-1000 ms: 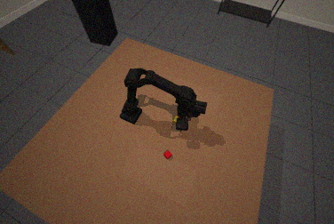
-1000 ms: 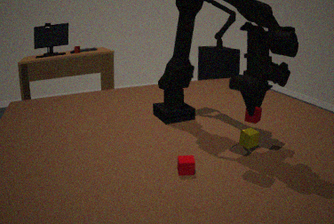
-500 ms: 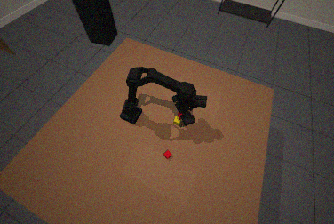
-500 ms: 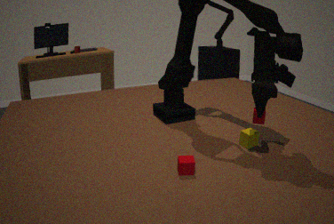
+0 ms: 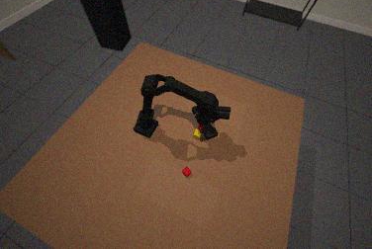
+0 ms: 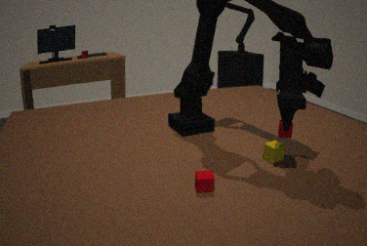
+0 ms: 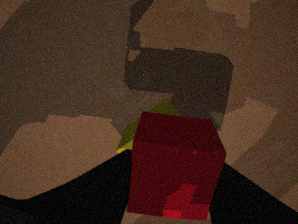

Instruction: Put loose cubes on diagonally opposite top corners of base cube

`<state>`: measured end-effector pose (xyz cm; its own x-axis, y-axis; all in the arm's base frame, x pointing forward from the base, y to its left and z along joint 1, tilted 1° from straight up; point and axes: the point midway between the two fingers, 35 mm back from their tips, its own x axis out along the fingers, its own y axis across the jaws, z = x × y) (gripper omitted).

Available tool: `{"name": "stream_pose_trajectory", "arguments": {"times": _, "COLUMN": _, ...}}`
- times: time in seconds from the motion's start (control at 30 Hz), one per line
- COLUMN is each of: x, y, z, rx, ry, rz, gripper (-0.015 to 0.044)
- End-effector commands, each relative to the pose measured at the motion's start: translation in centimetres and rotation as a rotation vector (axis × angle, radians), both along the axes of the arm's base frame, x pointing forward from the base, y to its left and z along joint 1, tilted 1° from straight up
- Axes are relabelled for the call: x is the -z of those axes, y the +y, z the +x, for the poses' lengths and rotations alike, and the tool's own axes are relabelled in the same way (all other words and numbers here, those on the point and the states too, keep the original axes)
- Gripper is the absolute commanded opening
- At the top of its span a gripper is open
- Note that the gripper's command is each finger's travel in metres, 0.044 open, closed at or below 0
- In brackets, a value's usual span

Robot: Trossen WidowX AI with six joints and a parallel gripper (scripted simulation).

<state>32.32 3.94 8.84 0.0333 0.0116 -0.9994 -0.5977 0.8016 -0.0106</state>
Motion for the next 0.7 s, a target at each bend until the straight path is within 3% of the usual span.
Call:
{"name": "stream_pose_trajectory", "arguments": {"times": 0.0, "x": 1.1, "y": 0.1, "z": -0.1, "rx": -0.007, "ry": 0.009, "rz": 0.004, "gripper": 0.0105}}
{"name": "stream_pose_trajectory", "arguments": {"times": 0.67, "x": 2.4, "y": 0.2, "z": -0.1, "rx": -0.004, "ry": 0.01, "rz": 0.005, "gripper": 0.0105}}
